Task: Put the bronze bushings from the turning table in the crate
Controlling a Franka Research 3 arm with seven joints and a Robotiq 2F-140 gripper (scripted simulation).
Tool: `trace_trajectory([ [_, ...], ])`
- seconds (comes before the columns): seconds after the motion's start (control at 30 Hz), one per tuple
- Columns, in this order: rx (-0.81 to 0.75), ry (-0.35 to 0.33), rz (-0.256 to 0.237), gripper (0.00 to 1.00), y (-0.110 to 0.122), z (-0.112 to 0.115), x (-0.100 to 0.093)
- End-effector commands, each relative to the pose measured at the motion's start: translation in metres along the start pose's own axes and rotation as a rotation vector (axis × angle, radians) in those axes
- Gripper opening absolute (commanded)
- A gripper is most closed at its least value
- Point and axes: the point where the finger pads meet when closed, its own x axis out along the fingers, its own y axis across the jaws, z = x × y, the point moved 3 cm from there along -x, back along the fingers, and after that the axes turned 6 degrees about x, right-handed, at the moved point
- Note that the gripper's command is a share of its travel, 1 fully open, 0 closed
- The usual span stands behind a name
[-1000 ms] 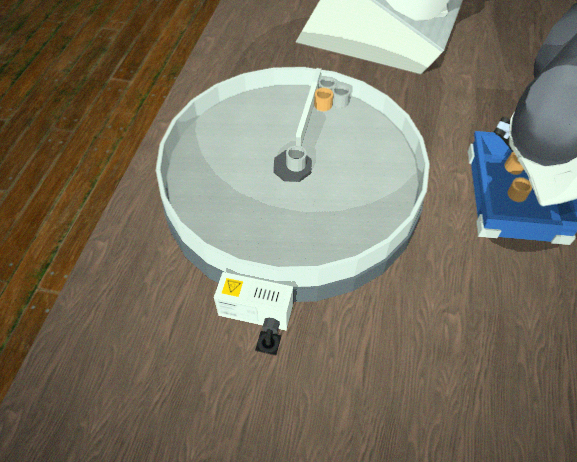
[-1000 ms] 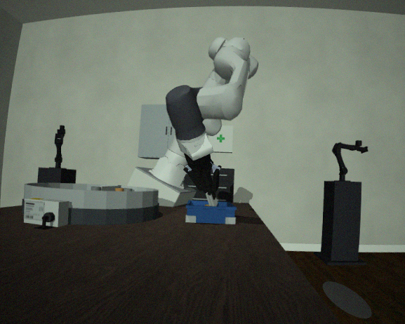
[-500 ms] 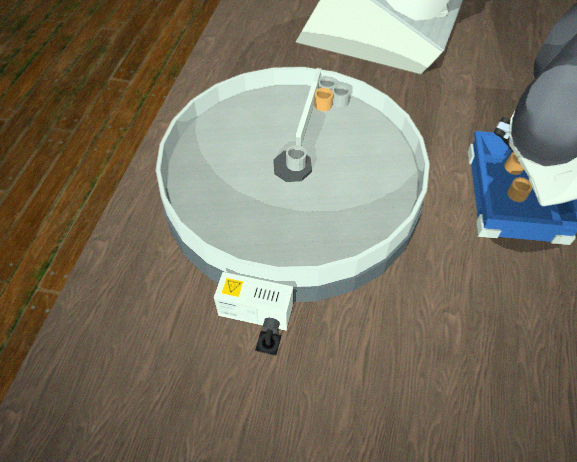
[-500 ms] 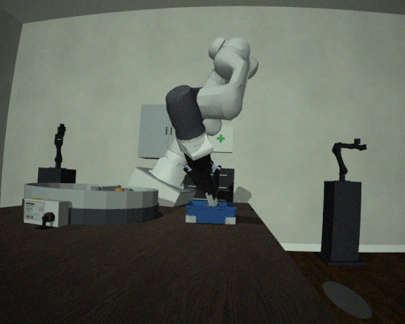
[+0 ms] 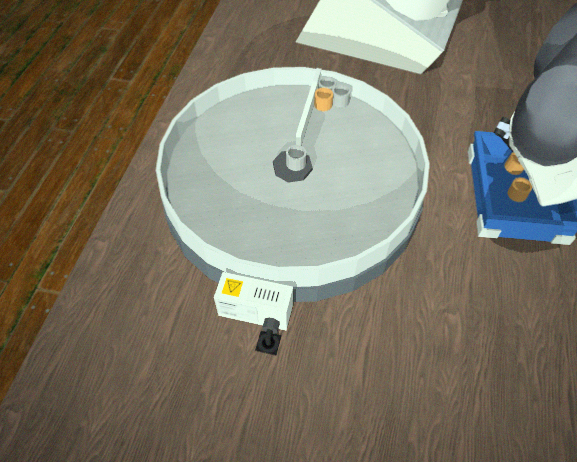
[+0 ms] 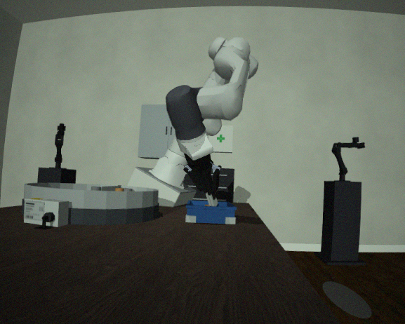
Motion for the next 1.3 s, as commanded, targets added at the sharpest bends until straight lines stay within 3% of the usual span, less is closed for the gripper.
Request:
trace_trajectory([
  [0.0, -0.007, 0.002, -0.001, 0.0, -0.0011, -0.001, 0.0002],
  [1.27, -0.007, 0.002, -0.001, 0.0, -0.002, -0.0044, 0.0056],
])
